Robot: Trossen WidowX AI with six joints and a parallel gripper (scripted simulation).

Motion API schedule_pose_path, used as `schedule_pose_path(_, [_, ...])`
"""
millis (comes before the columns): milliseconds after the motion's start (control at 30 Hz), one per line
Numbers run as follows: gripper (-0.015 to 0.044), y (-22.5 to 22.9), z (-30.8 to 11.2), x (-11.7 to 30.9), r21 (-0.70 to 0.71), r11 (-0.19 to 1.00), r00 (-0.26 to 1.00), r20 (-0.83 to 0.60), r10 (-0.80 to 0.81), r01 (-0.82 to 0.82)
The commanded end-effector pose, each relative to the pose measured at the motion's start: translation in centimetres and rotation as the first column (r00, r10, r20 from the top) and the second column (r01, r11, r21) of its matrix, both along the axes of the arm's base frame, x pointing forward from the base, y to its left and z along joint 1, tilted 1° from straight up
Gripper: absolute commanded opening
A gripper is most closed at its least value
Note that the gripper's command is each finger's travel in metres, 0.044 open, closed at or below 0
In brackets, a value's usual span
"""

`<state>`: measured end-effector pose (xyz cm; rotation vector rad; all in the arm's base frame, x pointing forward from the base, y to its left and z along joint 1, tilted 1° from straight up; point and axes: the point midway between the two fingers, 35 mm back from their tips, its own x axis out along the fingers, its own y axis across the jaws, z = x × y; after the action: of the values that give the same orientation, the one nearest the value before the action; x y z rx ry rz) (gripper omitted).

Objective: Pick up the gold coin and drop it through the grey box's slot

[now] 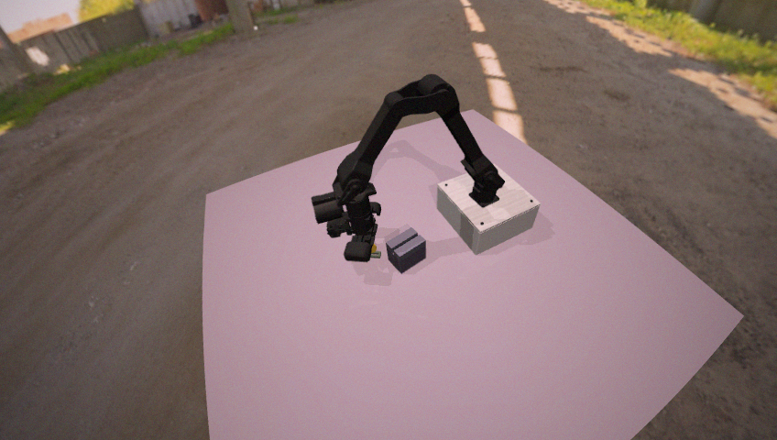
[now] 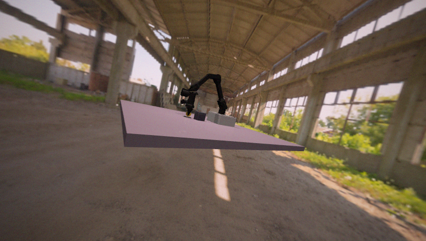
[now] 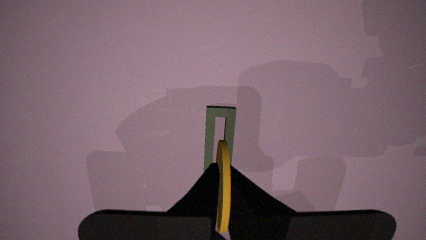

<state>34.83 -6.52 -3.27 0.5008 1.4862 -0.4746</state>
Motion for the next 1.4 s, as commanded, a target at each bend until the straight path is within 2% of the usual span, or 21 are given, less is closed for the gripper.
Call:
schedule_pose_path(0, [0.0,-0.1,1.2,0.3,-0.004,1.0,1.0,0.008,-0.001,0.002])
schedule_pose_path(1033, [0.0,0.0,8.4,-0.2,-0.004,1.0,1.0,0.008,0.004,-0.004])
schedule_pose_path(1367, [0.0,0.0,8.4,-0.3,-0.017,0.947,0.947,0.007,0.321,-0.321])
